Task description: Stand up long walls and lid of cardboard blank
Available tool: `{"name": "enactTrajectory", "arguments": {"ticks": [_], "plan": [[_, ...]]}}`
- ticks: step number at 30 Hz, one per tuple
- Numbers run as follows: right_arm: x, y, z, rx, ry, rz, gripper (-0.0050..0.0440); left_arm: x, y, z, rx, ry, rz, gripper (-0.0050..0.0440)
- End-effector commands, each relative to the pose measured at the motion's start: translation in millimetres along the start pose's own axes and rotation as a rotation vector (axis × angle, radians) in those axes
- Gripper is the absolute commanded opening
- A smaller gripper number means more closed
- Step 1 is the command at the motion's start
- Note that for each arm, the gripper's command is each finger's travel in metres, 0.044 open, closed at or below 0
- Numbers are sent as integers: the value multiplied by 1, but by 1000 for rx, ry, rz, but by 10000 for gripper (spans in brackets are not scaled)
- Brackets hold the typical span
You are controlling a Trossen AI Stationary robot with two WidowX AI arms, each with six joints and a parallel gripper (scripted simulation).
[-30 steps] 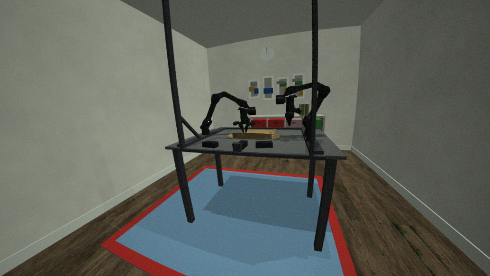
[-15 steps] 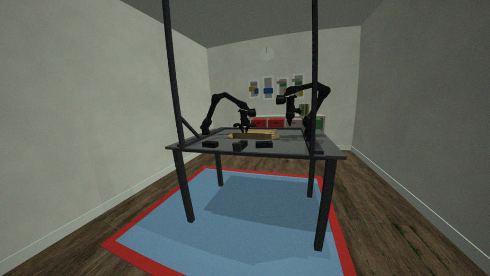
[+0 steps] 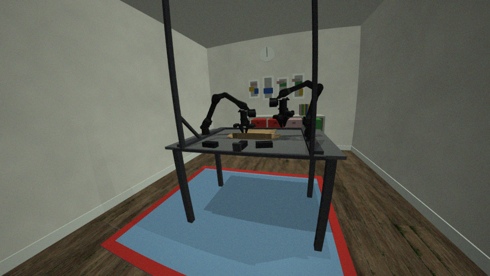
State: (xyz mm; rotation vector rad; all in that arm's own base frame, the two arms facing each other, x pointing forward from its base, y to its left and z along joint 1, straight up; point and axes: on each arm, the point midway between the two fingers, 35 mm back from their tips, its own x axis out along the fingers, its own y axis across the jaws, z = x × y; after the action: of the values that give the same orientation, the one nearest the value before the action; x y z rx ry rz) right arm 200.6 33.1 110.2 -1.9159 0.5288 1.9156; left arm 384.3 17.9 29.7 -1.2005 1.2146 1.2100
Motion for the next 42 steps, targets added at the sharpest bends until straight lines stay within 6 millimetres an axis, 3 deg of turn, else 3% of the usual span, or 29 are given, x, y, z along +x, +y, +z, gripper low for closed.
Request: {"name": "enactTrajectory", "arguments": {"ticks": [1,3,5,6,11,18,30,42], "plan": [[3,-16,-25,239,21,-11,76,-7,-3,0,-3,2,-23,96],[7,-20,-34,338,21,-13,28,-7,-3,0,-3,2,-23,96],[7,-20,-34,338,21,-13,28,-7,-3,0,-3,2,-23,96],[10,-22,-38,443,21,-14,4,-7,-3,0,-3,2,-23,96],[26,-33,-65,701,20,-18,0,-7,-3,0,-3,2,-23,96],[44,-41,-88,1020,19,-23,0,-7,-3,0,-3,2,-23,96],[44,-41,-89,1028,19,-23,0,-8,-3,0,0,-1,-25,96],[44,-41,-89,1028,19,-23,0,8,-3,0,0,-1,-25,96]]}}
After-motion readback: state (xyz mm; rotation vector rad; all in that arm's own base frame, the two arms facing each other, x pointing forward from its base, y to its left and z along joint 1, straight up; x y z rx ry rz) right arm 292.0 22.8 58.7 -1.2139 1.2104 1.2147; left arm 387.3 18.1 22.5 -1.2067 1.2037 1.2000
